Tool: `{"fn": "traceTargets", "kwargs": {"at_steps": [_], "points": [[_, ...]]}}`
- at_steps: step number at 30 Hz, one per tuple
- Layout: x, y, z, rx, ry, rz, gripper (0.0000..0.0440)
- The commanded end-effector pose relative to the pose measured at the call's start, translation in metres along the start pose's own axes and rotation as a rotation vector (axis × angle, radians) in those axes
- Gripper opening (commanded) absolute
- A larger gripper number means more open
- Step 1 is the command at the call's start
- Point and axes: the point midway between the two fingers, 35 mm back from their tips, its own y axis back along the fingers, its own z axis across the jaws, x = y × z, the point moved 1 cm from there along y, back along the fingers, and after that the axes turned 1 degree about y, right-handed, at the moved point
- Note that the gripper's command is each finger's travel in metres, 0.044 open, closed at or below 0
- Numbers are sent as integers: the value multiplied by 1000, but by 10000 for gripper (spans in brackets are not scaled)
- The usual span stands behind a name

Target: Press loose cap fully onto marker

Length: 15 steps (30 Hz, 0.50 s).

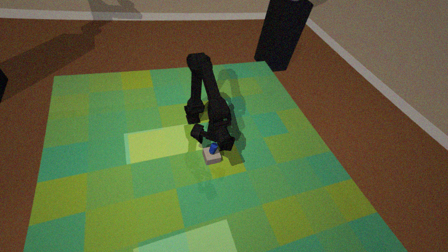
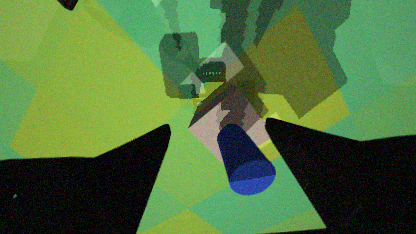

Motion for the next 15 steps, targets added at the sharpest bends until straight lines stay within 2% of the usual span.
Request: {"fn": "traceTargets", "kwargs": {"at_steps": [1,15], "points": [[1,14,-3,29,14,26,440],[1,51,-3,96,45,99,440]]}}
